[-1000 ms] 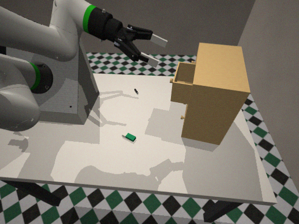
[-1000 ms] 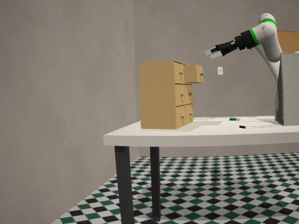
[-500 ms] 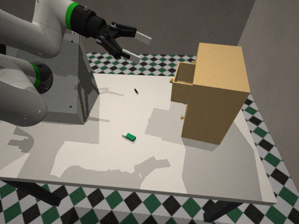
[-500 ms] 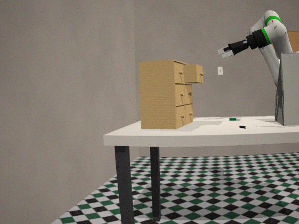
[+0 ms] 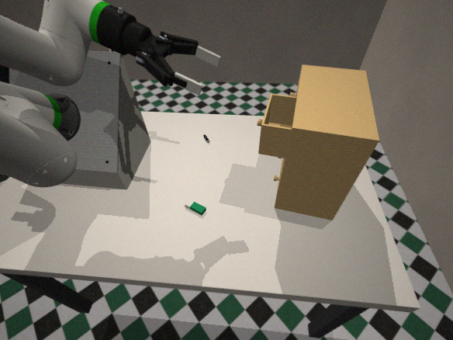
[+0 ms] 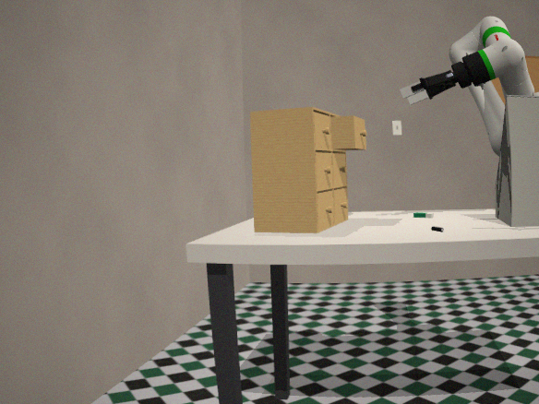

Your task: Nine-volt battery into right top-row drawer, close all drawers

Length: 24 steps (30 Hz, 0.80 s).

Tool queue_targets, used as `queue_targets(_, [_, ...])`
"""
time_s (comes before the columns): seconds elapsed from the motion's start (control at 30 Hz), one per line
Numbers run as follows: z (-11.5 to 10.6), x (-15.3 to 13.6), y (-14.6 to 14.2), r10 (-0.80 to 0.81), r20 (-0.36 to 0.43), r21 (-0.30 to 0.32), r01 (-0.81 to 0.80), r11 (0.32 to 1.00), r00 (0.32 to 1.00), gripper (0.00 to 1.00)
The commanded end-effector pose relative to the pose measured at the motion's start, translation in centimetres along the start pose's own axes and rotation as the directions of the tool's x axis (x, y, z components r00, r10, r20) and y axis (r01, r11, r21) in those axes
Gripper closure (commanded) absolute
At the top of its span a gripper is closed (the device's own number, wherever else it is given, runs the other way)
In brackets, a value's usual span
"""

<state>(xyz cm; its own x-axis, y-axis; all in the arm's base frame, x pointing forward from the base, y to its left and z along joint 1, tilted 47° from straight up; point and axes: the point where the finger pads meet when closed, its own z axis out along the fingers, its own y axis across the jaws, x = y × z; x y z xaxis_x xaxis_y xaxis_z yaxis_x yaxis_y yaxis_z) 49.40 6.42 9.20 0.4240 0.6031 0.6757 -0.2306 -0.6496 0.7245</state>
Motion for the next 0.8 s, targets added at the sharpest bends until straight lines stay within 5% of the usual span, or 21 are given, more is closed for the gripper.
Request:
queue_targets(0.0, [-0.1, 0.0, 0.0, 0.0, 0.0, 0.0, 0.0, 1.0, 1.0, 0.0])
queue_targets(0.3, [0.1, 0.2, 0.2, -0.002, 0.041, -0.007, 0.003, 1.0, 0.999, 0.0])
queue_targets(0.43, [-0.1, 0.5, 0.1, 0.0, 0.159, -0.003, 0.001, 1.0, 0.987, 0.0])
queue_targets(0.6, [-0.4, 1.4, 0.1, 0.002, 0.413, -0.003, -0.001, 1.0, 0.911, 0.0])
queue_targets(0.77, [-0.8, 2.1, 0.0, 0.005, 0.491, 0.011, -0.012, 1.0, 0.871, 0.0])
